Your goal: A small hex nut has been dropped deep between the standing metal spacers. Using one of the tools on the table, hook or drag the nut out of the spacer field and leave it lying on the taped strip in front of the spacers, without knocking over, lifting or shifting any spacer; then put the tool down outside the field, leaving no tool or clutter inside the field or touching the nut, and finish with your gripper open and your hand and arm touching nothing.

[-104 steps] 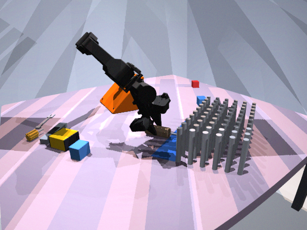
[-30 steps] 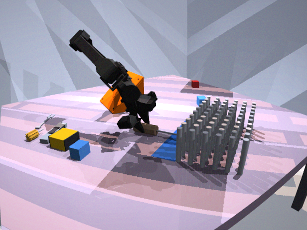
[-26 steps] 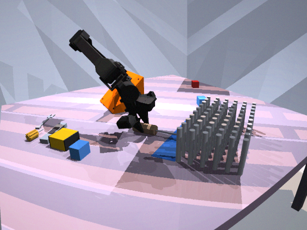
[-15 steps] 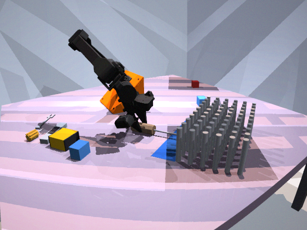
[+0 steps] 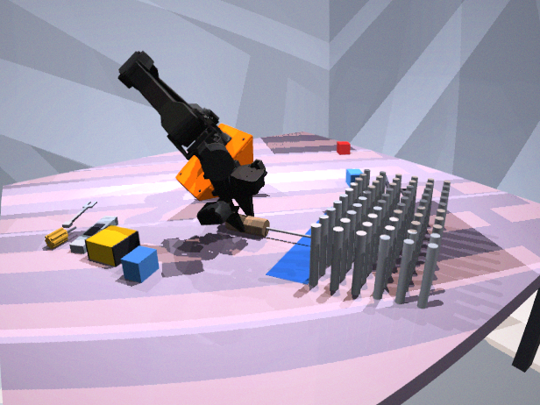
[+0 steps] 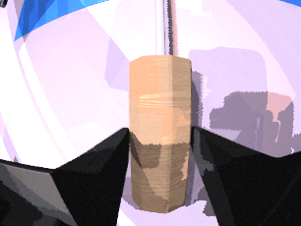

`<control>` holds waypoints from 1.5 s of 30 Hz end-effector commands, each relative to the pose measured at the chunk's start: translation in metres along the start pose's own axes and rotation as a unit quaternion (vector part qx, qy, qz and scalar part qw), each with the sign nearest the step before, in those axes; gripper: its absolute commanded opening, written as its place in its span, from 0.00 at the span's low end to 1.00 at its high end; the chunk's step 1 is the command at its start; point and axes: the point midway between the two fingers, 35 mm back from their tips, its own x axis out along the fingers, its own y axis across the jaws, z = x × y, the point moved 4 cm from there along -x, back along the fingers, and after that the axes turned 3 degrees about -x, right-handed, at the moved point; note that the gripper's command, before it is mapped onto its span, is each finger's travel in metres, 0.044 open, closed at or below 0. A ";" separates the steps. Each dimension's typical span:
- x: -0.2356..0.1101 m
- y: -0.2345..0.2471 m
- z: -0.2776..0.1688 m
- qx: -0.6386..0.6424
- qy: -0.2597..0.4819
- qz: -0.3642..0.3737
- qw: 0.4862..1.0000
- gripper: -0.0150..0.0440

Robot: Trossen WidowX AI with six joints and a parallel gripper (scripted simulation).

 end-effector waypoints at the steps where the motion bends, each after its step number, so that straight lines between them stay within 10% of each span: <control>1: -0.002 0.000 -0.005 0.000 0.000 -0.001 1.000 0.25; 45: -0.012 0.002 -0.027 0.000 0.001 -0.001 1.000 0.25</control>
